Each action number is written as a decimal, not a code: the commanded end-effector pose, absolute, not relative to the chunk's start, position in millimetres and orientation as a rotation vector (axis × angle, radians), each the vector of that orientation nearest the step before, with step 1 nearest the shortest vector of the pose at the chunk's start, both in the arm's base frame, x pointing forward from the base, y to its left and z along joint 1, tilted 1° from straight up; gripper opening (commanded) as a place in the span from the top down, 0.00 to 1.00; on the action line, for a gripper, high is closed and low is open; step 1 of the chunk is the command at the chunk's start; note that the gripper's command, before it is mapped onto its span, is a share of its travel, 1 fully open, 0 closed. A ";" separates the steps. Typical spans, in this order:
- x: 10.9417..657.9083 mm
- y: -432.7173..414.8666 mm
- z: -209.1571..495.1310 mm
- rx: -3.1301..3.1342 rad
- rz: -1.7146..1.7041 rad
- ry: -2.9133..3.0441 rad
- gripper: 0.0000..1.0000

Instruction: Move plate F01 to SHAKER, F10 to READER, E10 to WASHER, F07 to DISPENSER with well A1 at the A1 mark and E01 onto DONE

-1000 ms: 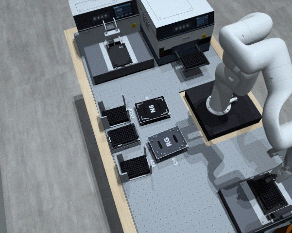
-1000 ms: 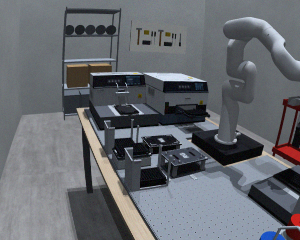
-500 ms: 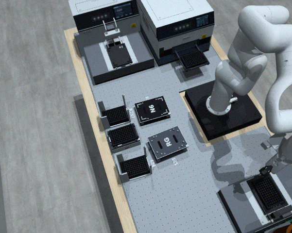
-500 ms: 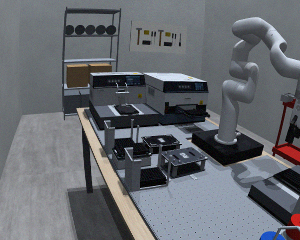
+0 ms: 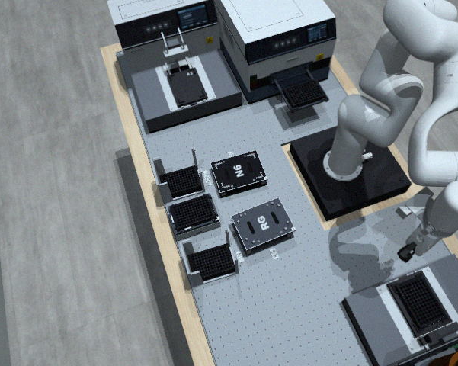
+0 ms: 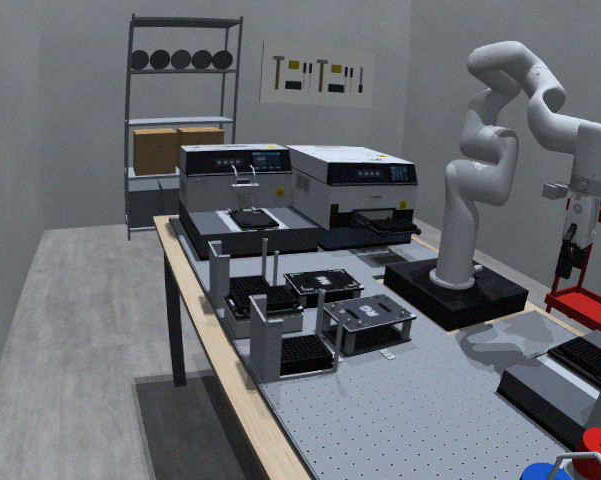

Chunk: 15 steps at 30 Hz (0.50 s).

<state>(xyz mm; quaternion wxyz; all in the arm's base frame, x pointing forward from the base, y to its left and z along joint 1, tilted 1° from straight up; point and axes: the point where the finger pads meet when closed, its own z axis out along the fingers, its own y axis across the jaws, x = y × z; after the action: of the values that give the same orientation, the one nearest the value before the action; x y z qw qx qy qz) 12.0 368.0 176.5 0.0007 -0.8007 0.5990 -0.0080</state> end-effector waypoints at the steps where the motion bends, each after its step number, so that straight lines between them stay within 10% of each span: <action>1: 12.9 353.9 178.2 -2.608 -0.019 1.738 0.00; 15: 14.9 313.9 178.4 -2.608 -0.019 1.738 0.00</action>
<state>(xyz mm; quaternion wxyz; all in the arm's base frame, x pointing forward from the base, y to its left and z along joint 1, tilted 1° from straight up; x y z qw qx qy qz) 14.2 325.1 176.4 0.0011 -0.8319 0.5548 -0.0068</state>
